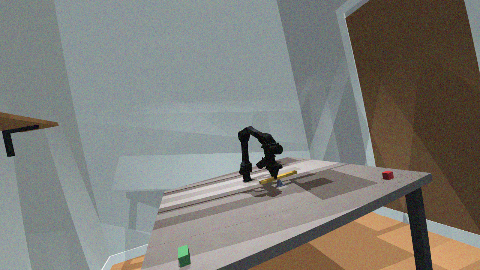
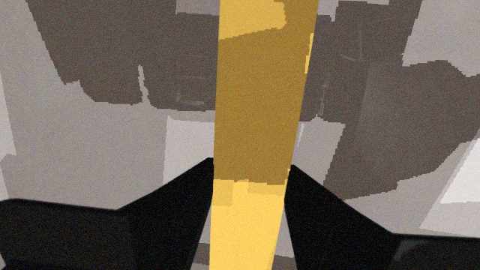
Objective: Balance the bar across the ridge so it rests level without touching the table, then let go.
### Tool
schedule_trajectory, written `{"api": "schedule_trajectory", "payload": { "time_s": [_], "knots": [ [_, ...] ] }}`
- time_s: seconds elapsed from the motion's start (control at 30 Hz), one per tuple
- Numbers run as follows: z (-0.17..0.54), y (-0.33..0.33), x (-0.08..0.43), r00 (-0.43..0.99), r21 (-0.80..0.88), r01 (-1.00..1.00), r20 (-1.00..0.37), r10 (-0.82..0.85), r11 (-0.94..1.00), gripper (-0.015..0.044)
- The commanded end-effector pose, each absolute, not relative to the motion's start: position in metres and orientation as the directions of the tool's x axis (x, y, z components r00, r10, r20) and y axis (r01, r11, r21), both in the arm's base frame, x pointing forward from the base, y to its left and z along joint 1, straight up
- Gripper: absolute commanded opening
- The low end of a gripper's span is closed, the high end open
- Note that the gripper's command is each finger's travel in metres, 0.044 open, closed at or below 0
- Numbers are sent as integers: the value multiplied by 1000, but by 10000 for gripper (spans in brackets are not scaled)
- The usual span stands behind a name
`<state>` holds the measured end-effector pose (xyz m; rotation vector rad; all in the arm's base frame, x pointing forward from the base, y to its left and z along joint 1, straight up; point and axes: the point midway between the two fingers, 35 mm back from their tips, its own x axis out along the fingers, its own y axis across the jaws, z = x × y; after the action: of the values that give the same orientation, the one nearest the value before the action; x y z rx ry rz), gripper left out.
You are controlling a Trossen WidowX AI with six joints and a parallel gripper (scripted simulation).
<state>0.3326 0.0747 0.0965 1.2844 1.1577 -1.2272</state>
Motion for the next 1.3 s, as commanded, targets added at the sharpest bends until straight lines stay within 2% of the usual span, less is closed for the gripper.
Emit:
{"api": "schedule_trajectory", "payload": {
  "time_s": [0.0,0.1,0.3,0.33,1.27],
  "knots": [
    [96,75,332,36,35,997,-999,10,-68,0],
    [96,75,332,36,35,997,-999,10,-68,0],
    [96,75,332,36,35,997,-999,10,-68,157],
    [96,75,332,36,35,997,-999,10,-68,167],
    [96,75,332,36,35,997,-999,10,-68,170]
  ]
}}
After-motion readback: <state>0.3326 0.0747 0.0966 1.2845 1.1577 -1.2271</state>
